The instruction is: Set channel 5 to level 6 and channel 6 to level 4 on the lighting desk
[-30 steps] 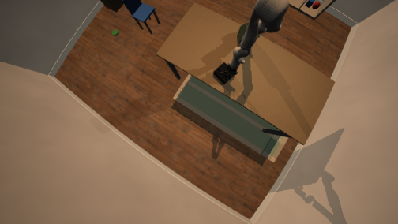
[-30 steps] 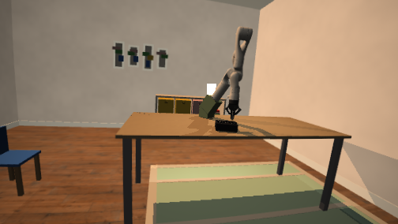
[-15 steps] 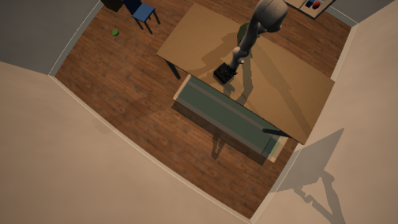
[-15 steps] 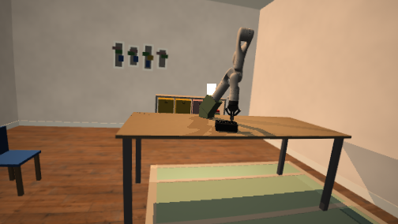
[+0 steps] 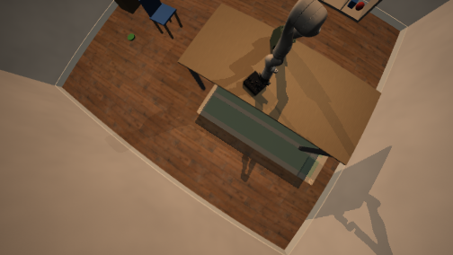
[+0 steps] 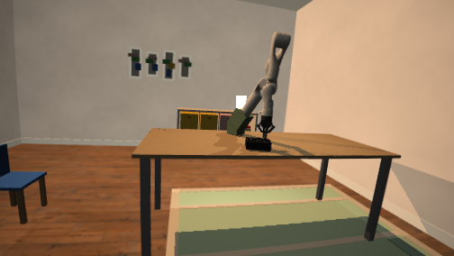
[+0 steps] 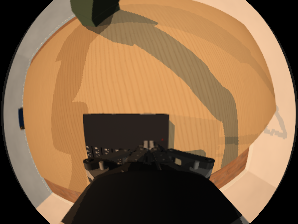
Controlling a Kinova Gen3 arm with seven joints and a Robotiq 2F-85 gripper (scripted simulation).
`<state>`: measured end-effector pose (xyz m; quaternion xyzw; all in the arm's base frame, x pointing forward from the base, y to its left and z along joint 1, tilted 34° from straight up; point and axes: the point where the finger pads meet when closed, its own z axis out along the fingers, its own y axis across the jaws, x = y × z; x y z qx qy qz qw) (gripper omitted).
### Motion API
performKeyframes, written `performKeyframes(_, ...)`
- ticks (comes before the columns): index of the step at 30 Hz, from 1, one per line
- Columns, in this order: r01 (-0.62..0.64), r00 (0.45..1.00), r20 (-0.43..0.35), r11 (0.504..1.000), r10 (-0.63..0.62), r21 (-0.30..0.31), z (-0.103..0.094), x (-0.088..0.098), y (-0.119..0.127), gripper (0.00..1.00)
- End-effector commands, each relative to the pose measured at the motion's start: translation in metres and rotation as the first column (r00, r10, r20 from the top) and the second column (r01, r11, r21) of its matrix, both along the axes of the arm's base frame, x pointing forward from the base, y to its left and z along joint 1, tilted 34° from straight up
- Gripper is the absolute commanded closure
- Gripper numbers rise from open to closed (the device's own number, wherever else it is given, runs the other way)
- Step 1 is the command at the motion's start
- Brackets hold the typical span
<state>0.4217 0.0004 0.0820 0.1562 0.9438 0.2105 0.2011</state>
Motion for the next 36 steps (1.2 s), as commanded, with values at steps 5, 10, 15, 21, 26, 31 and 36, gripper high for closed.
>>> performKeyframes(5,0.000,1.000,0.001,1.000,0.000,-0.001,0.0003,0.0001,0.0000,1.00)
performKeyframes(10,0.000,1.000,0.001,1.000,0.000,-0.001,0.0003,0.0002,0.0000,1.00)
performKeyframes(15,0.000,1.000,0.001,1.000,0.000,-0.001,0.0005,0.0007,-0.0002,1.00)
performKeyframes(21,0.000,1.000,0.001,1.000,0.000,-0.001,0.0009,0.0020,-0.0008,1.00)
performKeyframes(26,0.000,1.000,0.001,1.000,0.000,-0.001,0.0014,0.0033,-0.0013,1.00)
performKeyframes(31,0.000,1.000,0.001,1.000,0.000,-0.001,0.0020,0.0049,-0.0021,1.00)
performKeyframes(36,0.000,1.000,0.001,1.000,0.000,-0.001,0.0029,0.0073,-0.0031,1.00)
